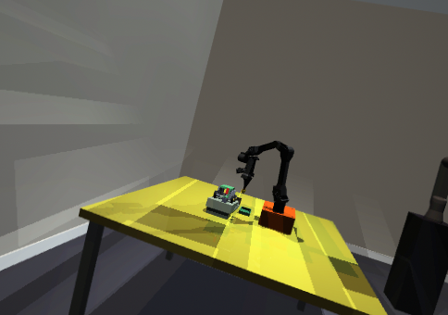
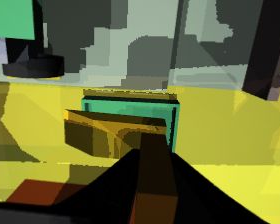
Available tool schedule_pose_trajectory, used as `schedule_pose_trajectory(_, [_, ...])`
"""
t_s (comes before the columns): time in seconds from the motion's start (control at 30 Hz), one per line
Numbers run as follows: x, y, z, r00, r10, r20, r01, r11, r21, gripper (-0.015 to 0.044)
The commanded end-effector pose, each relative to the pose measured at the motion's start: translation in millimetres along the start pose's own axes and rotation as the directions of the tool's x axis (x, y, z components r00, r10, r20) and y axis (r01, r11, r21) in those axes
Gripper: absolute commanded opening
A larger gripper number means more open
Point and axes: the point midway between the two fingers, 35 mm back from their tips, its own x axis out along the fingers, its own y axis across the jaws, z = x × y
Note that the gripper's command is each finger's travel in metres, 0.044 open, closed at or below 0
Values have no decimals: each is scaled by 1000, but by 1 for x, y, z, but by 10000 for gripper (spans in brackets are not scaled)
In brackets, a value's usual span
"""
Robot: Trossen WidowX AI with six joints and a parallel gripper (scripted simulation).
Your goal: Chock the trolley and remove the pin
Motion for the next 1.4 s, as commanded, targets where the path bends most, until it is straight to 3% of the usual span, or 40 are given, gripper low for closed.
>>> schedule_pose_trajectory(0.0, [0,-7,3,1000,16,3,-16,1000,-6,0])
schedule_pose_trajectory(0.17, [0,-13,3,994,110,2,-110,994,-6,0])
schedule_pose_trajectory(0.77, [7,-15,33,993,115,5,-115,993,-7,0])
schedule_pose_trajectory(1.37, [56,-11,34,993,115,5,-115,993,-6,0])
